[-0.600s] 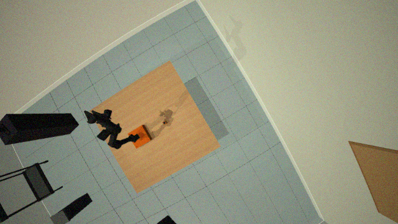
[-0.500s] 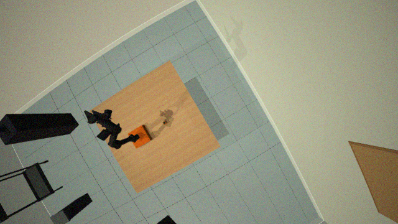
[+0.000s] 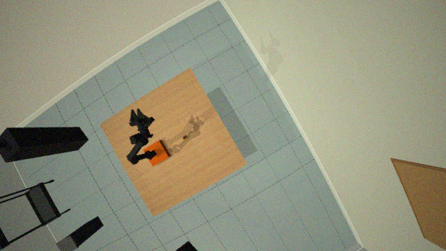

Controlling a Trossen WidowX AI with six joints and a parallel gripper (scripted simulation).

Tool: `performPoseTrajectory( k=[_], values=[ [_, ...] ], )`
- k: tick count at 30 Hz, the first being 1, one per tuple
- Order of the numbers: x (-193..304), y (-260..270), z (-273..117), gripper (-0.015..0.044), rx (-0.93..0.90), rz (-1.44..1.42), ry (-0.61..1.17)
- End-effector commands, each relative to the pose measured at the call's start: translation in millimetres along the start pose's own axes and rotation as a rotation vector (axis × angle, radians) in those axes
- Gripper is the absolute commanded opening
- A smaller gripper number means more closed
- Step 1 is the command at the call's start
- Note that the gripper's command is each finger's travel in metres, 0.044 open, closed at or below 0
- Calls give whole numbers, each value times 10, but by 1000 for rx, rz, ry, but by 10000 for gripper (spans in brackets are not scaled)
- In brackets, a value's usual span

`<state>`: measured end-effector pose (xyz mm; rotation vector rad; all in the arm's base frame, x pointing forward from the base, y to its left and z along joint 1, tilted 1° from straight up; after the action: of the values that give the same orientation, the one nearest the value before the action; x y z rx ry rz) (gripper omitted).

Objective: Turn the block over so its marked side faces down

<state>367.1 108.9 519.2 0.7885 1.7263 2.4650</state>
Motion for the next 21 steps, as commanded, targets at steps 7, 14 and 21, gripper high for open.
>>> performPoseTrajectory(
  k=[7, 14, 21],
  values=[
    [-1121, -485, -389, 440, 172, -206, -489],
    [-1679, -907, -835, 440, 462, -325, -730],
    [-2052, -1394, -1414, 440, 889, -407, -839]
  ],
)
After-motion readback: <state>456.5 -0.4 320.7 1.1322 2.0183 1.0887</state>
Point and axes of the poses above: the point midway between the two fingers, 35 mm back from their tips, its own z axis out along the fingers, its own y axis across the jaws, x = y × z, the point moved 8 cm from there along -z, back along the fingers, and after that the axes turned 13 degrees about z, right-handed, at the moved point
